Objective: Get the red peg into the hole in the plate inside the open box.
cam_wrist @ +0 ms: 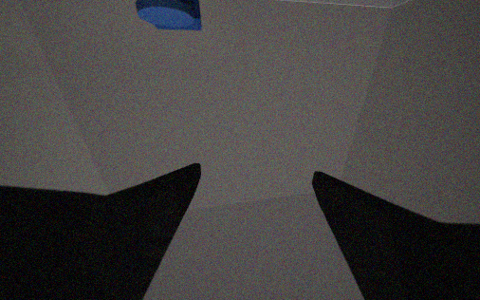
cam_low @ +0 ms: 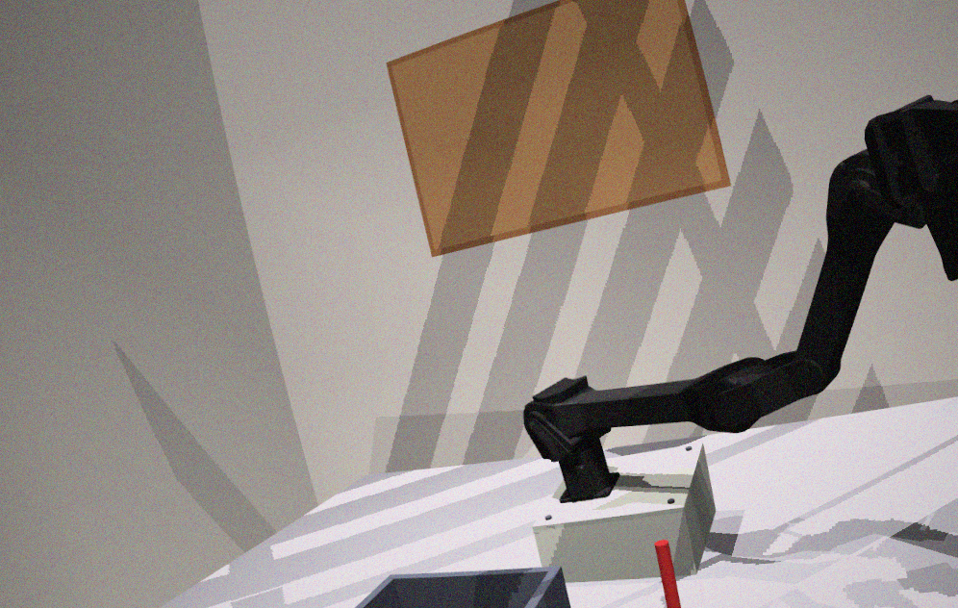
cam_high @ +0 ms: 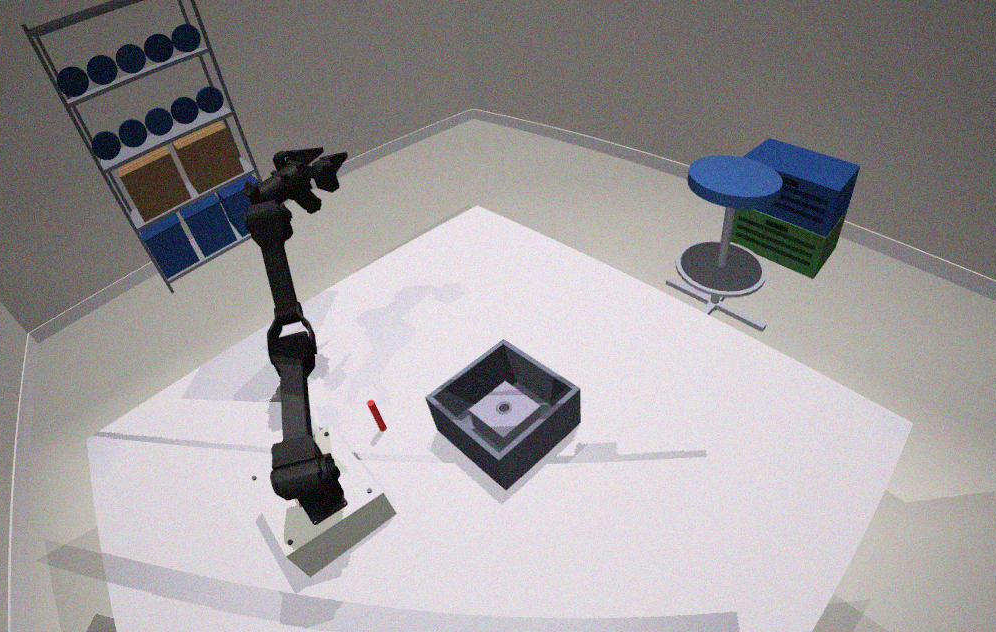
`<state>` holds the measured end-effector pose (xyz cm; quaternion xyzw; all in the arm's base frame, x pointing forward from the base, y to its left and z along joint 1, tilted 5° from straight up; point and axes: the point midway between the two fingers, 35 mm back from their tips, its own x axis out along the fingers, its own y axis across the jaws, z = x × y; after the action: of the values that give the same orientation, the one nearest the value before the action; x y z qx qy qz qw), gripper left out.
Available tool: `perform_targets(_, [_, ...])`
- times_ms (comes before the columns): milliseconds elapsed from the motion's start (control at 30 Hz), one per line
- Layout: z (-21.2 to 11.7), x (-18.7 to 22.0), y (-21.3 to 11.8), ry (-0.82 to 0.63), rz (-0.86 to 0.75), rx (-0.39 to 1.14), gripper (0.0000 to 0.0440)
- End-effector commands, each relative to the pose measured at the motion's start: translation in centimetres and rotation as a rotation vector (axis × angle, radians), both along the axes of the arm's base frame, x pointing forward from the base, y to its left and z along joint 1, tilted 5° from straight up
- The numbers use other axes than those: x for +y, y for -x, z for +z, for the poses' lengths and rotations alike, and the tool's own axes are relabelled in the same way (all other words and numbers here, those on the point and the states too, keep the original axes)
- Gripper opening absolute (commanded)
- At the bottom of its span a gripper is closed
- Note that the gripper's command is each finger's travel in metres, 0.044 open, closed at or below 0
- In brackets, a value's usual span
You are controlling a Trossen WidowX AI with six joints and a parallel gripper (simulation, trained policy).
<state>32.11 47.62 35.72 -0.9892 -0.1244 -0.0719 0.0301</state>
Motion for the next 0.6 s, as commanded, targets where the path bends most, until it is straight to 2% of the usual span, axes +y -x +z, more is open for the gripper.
perform_targets(0, [0.8, -0.1, 0.4, -0.022, 0.01, -0.015, 0.0416])
perform_targets(100, [3.2, -0.3, 1.9, -0.11, 0.045, -0.059, 0.044])
perform_targets(567, [13.1, -3.2, 9.8, -0.533, 0.24, -0.206, 0.044])
